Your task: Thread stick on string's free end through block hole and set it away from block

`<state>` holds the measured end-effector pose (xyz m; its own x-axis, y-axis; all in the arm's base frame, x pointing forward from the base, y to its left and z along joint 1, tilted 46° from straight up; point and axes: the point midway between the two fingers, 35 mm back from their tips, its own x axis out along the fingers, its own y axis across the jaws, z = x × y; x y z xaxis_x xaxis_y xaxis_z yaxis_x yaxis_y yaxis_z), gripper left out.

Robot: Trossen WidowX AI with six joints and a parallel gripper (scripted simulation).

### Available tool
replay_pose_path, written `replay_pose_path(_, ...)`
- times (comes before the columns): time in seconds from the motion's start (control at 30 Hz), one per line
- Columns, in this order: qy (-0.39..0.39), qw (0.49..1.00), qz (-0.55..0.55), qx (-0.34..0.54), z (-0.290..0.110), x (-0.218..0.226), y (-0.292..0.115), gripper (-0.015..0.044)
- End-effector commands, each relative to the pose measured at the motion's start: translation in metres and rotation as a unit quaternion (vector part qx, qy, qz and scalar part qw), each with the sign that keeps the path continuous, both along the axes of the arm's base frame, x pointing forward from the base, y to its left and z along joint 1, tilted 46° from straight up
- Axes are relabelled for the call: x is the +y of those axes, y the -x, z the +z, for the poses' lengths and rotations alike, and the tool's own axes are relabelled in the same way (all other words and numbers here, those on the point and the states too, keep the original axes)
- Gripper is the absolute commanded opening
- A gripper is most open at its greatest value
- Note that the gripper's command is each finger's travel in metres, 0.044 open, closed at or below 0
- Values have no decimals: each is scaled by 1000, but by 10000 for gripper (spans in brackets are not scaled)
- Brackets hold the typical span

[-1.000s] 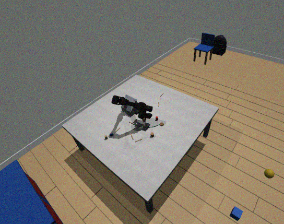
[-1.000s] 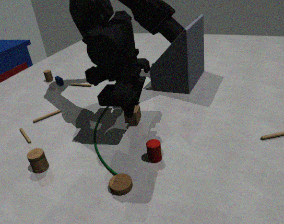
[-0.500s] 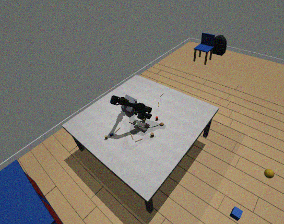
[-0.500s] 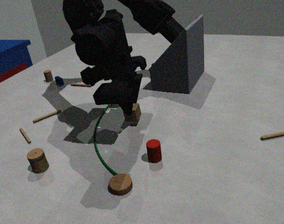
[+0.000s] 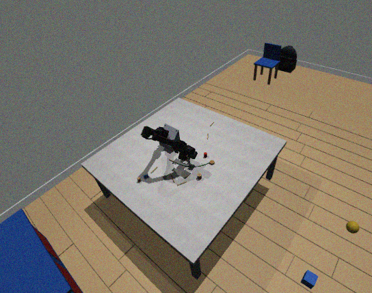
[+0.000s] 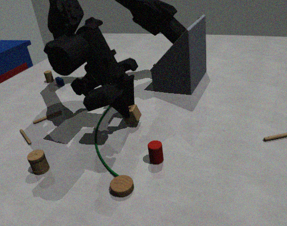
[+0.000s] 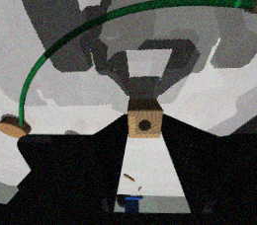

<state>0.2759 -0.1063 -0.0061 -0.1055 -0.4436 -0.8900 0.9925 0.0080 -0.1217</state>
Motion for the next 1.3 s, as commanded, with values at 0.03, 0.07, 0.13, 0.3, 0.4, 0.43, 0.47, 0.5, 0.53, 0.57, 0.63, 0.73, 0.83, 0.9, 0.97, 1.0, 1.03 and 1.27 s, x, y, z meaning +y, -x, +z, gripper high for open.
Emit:
replay_pose_path(0.03, -38, 999, -2, 1, 2, -4, -1, 0)
replay_pose_path(0.07, -47, 999, -3, 2, 2, -5, -1, 0)
replay_pose_path(0.13, -65, 998, -6, 2, 2, -7, -1, 0)
replay_pose_path(0.3, -95, 995, -9, 1, 4, -11, -2, 0)
replay_pose_path(0.4, -119, 993, -12, 3, 4, -14, -2, 0)
replay_pose_path(0.43, -128, 992, -14, 3, 5, -15, -2, 0)
replay_pose_path(0.47, -138, 990, -15, 3, 5, -17, -2, 0)
replay_pose_path(0.5, -147, 989, -16, 3, 5, -18, -2, 0)
replay_pose_path(0.53, -156, 988, -17, 3, 6, -19, -2, 0)
replay_pose_path(0.57, -166, 986, -18, 2, 6, -20, -2, 0)
replay_pose_path(0.63, -174, 985, -19, 2, 7, -21, -2, 0)
replay_pose_path(0.73, -191, 981, -21, 5, 7, -23, -2, 0)
replay_pose_path(0.83, -215, 976, -24, 7, 7, -26, -2, 0)
replay_pose_path(0.9, -232, 972, -26, 8, 7, -28, -2, 0)
replay_pose_path(0.97, -248, 968, -28, 8, 8, -29, -2, 0)
replay_pose_path(1.0, -256, 966, -29, 8, 8, -30, -2, 0)
replay_pose_path(1.03, -264, 964, -30, 8, 8, -31, -2, 0)
replay_pose_path(1.27, -265, 964, -31, 8, 8, -30, -2, 105)
